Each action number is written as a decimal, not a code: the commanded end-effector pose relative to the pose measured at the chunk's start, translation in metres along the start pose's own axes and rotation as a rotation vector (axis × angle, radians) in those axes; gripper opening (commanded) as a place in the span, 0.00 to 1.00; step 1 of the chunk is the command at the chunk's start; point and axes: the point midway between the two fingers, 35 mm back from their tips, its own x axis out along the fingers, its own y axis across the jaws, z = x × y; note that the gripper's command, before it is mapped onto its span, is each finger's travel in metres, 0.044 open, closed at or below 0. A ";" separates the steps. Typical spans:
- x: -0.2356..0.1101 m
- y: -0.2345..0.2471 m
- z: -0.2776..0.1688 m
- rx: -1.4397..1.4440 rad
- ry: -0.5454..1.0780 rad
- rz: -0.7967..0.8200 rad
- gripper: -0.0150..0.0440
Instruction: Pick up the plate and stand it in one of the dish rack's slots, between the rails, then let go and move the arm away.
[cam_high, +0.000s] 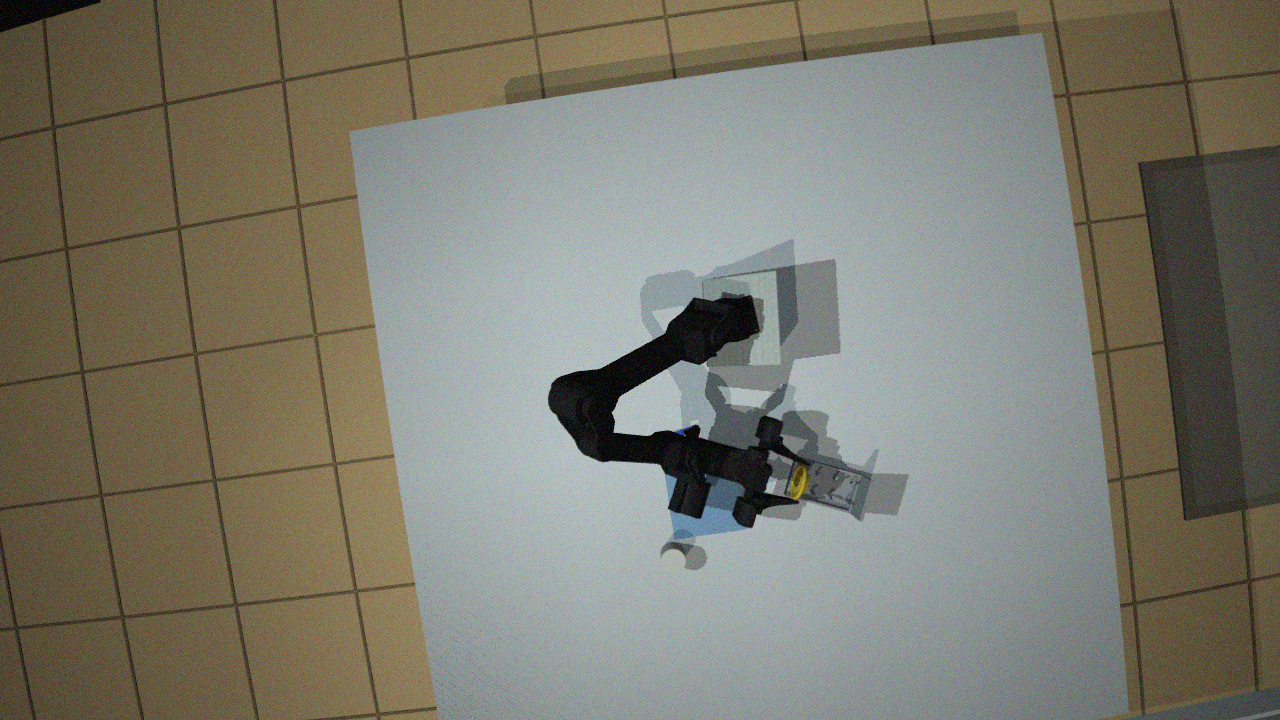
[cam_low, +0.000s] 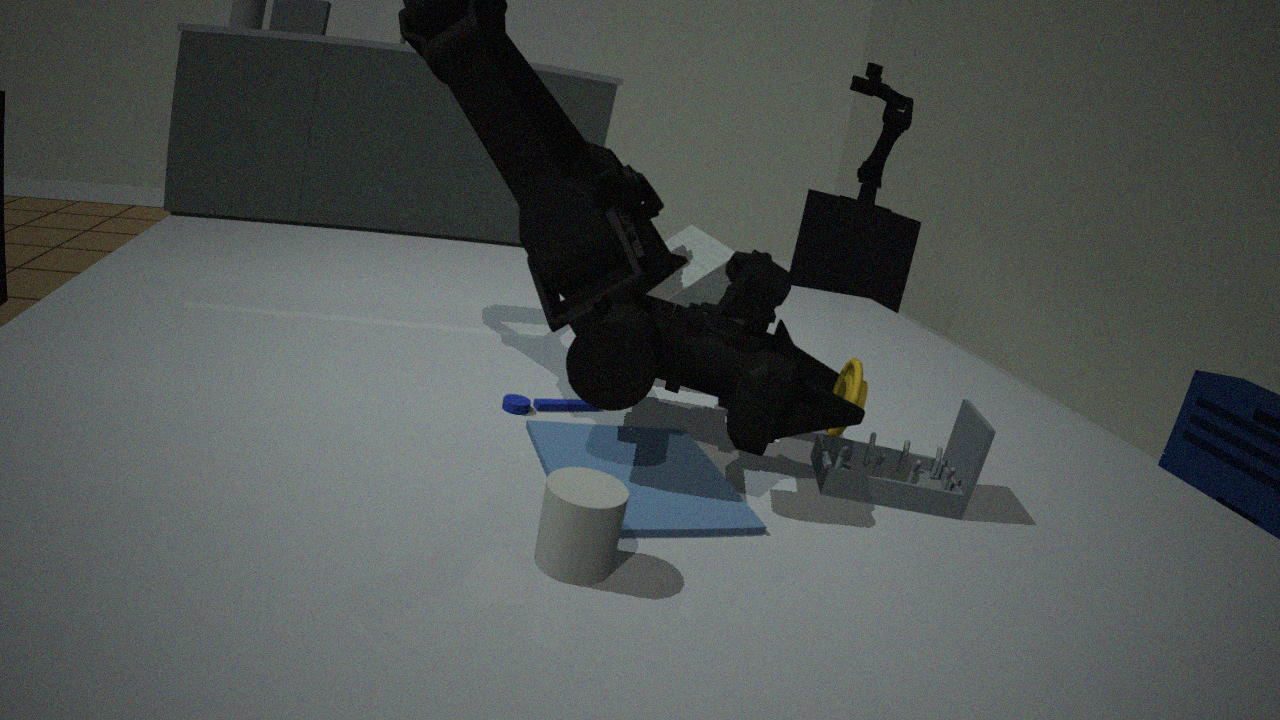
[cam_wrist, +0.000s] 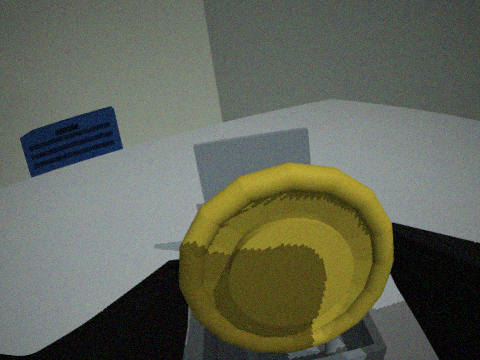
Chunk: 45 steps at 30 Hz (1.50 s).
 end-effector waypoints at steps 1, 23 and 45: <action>0.009 0.001 0.000 0.002 0.000 0.006 0.25; 0.028 0.000 -0.017 -0.008 -0.008 0.003 0.25; 0.027 0.002 -0.016 0.000 0.002 0.007 0.57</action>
